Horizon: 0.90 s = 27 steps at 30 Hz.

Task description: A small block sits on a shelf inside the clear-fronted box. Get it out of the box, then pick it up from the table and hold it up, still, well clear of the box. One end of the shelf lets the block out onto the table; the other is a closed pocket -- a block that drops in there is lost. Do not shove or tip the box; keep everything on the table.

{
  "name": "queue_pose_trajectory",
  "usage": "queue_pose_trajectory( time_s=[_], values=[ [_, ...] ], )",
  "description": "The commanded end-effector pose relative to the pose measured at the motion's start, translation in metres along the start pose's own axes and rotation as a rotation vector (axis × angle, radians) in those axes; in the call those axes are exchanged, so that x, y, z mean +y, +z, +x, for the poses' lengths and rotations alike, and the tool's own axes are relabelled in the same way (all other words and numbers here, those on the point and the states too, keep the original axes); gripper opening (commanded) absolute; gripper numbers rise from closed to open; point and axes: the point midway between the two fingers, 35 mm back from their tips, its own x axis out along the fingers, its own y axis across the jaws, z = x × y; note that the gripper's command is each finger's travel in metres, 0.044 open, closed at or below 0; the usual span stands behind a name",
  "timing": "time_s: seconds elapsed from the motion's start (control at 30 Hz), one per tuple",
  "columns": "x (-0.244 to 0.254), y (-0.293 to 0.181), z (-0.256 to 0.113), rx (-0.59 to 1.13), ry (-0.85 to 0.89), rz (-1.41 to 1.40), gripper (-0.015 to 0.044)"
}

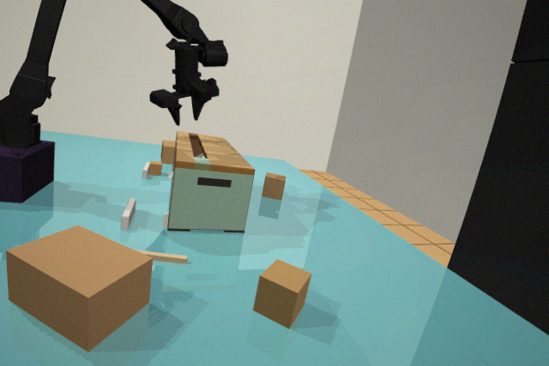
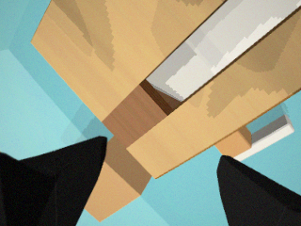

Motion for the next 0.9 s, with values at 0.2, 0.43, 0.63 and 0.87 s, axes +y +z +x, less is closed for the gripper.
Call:
queue_pose_trajectory(
  time_s=[0.2, 0.43, 0.63, 0.87],
  values=[
    [-0.01, -0.025, 0.005, -0.1, -0.109, -1.27, 0.0285],
    [-0.014, -0.031, 0.007, -0.114, -0.172, -1.649, 0.0285],
    [-0.017, -0.035, 0.007, -0.116, -0.234, -1.967, 0.0285],
    [-0.02, -0.041, 0.008, -0.101, -0.319, -2.341, 0.0285]
  ],
)
